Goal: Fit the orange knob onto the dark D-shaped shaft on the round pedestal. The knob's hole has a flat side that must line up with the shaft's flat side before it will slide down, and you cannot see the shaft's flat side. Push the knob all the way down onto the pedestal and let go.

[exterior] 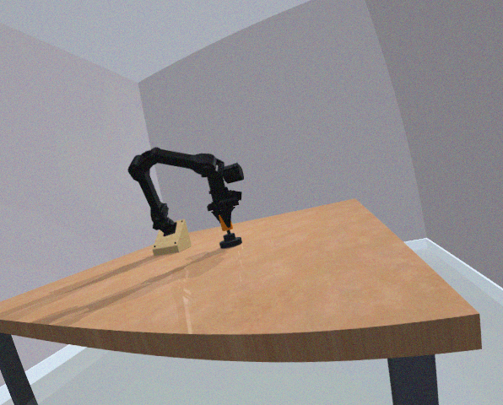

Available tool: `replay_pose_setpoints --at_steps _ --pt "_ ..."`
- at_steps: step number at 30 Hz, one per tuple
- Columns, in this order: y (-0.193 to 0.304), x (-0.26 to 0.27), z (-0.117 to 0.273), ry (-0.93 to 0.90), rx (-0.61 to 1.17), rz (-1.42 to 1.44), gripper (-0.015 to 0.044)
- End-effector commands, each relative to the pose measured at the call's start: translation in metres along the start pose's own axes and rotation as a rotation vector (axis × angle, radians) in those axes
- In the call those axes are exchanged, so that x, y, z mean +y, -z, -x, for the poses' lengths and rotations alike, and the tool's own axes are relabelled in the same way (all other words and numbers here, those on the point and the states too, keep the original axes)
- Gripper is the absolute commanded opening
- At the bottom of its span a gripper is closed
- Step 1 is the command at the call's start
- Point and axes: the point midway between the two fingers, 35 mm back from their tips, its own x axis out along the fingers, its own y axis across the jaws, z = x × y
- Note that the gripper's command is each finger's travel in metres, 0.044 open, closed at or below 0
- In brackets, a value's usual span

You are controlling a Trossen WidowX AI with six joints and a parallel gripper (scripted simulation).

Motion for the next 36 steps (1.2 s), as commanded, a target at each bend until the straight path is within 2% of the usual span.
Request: replay_pose_setpoints --at_steps 1,20,27,36 --pt "-0.0005 -0.0007 -0.0002 0.002 -0.001 0.007 0.0" --pt "0.0018 0.0036 0.0032 0.002 -0.001 0.007 0.0" --pt "0.0014 0.0028 0.0029 0.002 -0.001 0.206 0.0" --pt "-0.0001 -0.001 0.0025 0.002 -0.001 0.216 0.0"
